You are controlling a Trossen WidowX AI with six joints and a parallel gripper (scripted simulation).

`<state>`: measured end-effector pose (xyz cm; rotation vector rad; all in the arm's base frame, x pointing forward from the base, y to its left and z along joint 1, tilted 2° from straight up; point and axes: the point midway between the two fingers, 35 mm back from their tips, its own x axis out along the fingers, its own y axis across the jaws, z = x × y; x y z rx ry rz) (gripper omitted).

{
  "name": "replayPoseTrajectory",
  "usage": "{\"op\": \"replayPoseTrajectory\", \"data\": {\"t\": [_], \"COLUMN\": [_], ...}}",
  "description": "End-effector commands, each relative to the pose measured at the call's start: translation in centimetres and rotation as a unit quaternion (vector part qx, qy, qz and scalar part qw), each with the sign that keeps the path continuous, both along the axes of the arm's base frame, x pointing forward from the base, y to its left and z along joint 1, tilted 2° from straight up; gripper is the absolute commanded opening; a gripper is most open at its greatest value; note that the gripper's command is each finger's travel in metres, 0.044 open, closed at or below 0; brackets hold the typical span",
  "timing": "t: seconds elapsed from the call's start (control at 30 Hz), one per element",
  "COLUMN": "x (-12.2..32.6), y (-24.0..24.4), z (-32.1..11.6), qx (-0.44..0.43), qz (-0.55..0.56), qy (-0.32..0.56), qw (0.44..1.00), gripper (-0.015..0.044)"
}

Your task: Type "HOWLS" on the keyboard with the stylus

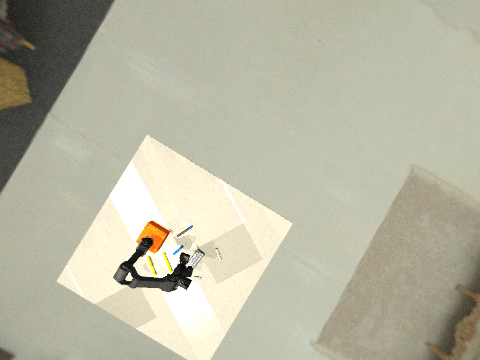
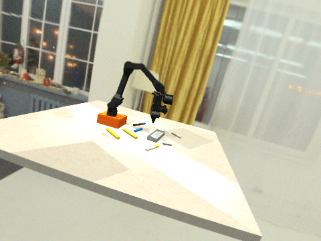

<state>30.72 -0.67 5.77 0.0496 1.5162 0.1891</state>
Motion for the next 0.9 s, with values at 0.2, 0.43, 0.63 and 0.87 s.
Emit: {"op": "replayPoseTrajectory", "data": {"t": [0.2,0.43,0.63,0.87], "x": [-6.7,-8.9,-9.0,-9.0], "y": [0.0,0.5,0.4,0.4], "z": [-2.1,-2.8,-2.8,-3.0], "qx": [0.084,0.082,0.082,0.082], "qz": [0.357,0.464,0.464,0.464], "qy": [-0.16,-0.237,-0.237,-0.237], "qw": [0.916,0.849,0.849,0.849], "gripper": [0.015,0.015,0.015,0.015]}}
